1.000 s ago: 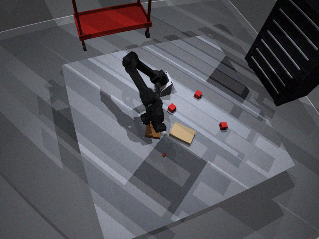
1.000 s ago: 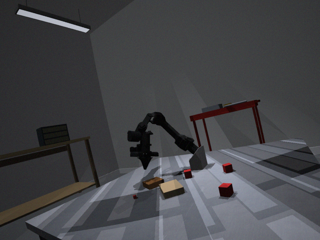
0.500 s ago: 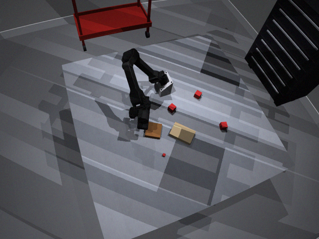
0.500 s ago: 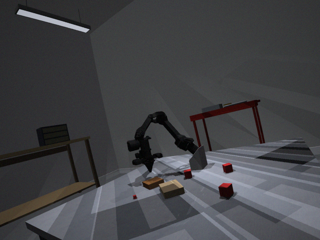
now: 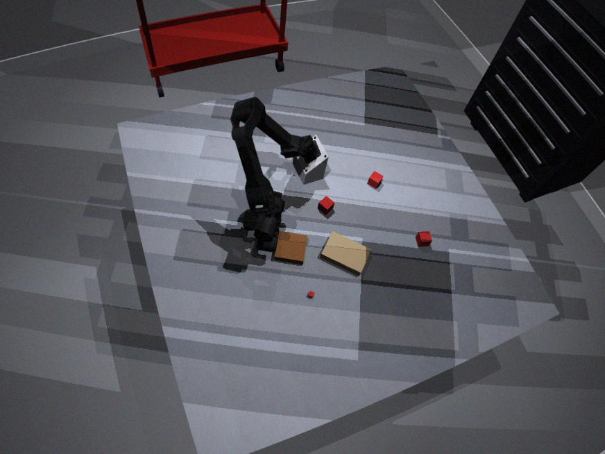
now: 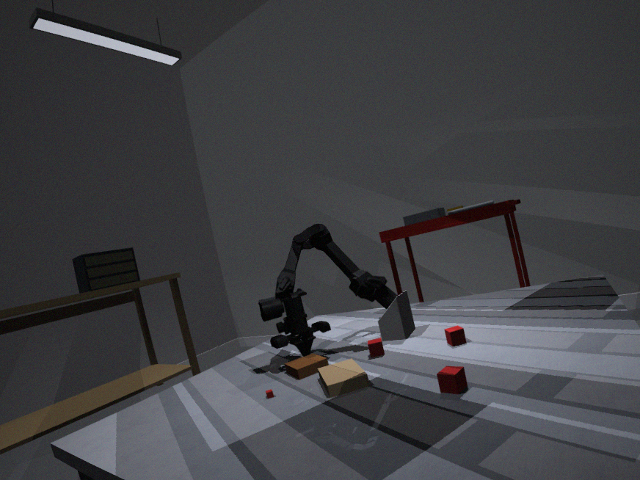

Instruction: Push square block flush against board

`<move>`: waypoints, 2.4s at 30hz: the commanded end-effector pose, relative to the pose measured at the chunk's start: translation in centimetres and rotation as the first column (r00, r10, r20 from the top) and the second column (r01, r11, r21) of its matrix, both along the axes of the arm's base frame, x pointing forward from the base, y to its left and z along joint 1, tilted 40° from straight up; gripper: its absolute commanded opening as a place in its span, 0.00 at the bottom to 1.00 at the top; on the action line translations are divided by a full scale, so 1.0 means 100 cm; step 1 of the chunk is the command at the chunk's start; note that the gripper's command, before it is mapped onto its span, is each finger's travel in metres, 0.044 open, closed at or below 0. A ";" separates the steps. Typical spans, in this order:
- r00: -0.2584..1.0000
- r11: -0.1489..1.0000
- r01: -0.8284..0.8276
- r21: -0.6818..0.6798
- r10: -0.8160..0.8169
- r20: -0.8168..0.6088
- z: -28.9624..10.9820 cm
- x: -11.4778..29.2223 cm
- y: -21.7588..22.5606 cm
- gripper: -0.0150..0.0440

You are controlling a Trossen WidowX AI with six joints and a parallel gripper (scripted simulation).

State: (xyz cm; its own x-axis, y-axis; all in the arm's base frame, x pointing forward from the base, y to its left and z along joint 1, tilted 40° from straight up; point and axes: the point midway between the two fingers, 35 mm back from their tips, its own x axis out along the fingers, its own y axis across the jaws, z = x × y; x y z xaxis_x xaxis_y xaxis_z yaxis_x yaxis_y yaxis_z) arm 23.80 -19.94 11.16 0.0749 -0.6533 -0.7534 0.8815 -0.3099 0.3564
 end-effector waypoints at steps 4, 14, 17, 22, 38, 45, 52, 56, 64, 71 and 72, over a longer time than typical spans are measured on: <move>1.000 1.000 -0.005 0.004 0.005 0.002 -0.005 0.005 0.004 0.25; 1.000 1.000 -0.005 0.009 0.005 0.002 -0.014 0.014 0.014 0.25; 1.000 1.000 -0.004 0.010 0.004 0.002 -0.017 0.017 0.018 0.25; 1.000 1.000 -0.004 0.011 0.004 0.002 -0.021 0.021 0.023 0.25; 1.000 1.000 -0.004 0.014 0.004 0.002 -0.034 0.036 0.040 0.25; 1.000 1.000 -0.004 0.015 0.004 0.002 -0.040 0.043 0.047 0.25; 1.000 1.000 -0.004 0.015 0.004 0.002 -0.037 0.042 0.044 0.25; 1.000 1.000 -0.004 0.014 0.004 0.002 -0.034 0.039 0.039 0.25; 1.000 1.000 -0.004 0.012 0.004 0.002 -0.026 0.034 0.030 0.25; 1.000 1.000 -0.005 0.009 0.005 0.003 -0.019 0.028 0.022 0.25; 1.000 1.000 -0.005 0.008 0.005 0.003 -0.018 0.027 0.021 0.25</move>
State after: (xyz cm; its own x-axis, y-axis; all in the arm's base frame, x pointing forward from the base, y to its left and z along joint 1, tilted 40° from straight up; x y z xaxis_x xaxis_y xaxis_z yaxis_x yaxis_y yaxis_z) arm 26.78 -17.57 9.01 0.0766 -0.6483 -0.7575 0.8828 -0.3090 0.3537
